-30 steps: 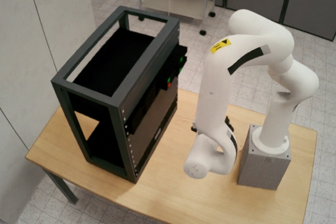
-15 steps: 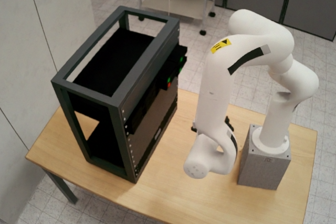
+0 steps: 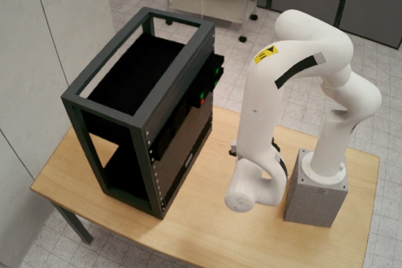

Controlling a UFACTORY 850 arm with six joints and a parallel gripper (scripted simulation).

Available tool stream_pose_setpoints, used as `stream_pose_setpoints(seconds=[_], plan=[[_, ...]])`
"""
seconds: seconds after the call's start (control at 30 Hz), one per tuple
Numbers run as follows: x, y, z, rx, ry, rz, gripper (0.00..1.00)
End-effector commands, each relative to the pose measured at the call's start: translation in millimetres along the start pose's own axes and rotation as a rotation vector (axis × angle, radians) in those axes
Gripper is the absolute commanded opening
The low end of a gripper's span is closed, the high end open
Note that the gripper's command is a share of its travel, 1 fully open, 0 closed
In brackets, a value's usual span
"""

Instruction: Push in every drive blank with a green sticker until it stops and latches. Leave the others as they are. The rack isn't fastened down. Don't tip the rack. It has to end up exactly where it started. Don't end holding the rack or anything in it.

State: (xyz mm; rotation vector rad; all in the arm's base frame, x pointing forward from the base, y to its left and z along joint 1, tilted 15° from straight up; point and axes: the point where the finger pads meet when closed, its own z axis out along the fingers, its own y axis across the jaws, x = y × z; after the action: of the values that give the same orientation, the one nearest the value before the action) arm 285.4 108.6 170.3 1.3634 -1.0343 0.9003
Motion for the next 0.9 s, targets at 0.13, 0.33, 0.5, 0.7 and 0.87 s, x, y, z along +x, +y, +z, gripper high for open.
stream_pose_setpoints(seconds=[0.13, 0.33, 0.5, 0.7, 0.87], plan=[[16.6, -3.9, 12.6, 0.074, 0.077, -0.099, 1.00], [27.0, -6.6, 19.9, 0.120, 0.130, -0.165, 1.00], [41.6, -10.8, 28.8, 0.184, 0.213, -0.263, 1.00], [56.9, -15.6, 36.6, 0.253, 0.312, -0.374, 1.00], [66.0, -18.6, 40.2, 0.294, 0.379, -0.444, 1.00]])
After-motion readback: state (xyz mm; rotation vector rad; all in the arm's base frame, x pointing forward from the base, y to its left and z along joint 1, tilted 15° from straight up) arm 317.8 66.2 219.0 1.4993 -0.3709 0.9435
